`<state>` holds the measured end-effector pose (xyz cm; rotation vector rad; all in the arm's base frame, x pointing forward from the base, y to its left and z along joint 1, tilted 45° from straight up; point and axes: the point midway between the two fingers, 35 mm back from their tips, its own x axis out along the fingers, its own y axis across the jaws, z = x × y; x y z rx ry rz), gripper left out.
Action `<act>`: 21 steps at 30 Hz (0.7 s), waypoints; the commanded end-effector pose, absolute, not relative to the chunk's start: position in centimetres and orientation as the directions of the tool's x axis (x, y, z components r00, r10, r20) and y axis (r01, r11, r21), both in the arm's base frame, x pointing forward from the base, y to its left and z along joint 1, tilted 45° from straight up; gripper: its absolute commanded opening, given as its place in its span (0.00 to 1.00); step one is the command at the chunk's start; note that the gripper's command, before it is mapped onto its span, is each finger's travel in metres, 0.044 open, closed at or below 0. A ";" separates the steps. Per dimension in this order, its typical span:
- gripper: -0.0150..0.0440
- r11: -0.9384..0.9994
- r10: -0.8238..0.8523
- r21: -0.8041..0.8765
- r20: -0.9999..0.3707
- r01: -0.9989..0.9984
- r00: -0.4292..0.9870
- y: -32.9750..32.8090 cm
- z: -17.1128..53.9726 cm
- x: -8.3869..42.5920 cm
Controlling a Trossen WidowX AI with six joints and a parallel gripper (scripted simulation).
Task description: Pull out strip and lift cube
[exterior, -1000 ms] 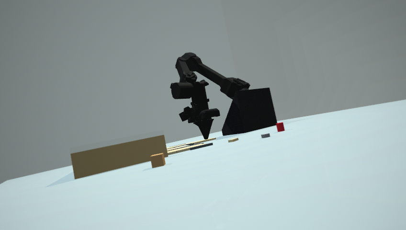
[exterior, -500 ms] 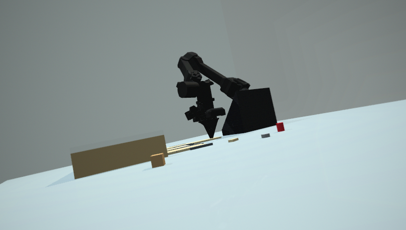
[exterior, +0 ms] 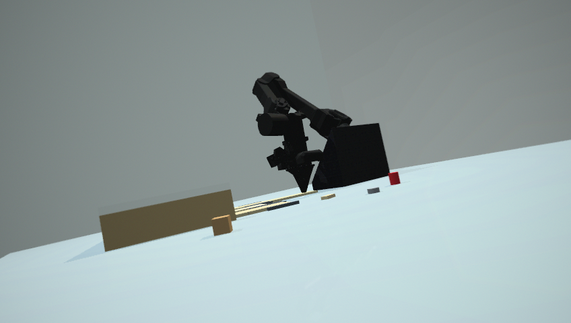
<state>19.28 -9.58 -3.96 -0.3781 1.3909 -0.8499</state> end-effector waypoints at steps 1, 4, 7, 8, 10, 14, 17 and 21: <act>0.25 0.663 -0.704 -0.692 -0.706 0.285 -0.077 -9.5 -4.4 17.7; 0.25 0.663 -0.704 -0.692 -0.706 0.285 -0.077 -9.4 -4.5 17.3; 0.25 0.663 -0.704 -0.692 -0.706 0.285 -0.077 -9.3 -4.5 16.9; 0.25 0.663 -0.704 -0.692 -0.706 0.285 -0.077 -9.3 -4.6 16.8; 0.25 0.663 -0.704 -0.692 -0.706 0.285 -0.077 -9.2 -4.6 16.5; 0.25 0.663 -0.704 -0.692 -0.706 0.285 -0.077 -9.1 -4.7 16.1; 0.25 0.663 -0.704 -0.692 -0.706 0.285 -0.077 -9.1 -4.7 16.0; 0.25 0.663 -0.704 -0.692 -0.706 0.285 -0.077 -9.1 -4.7 16.1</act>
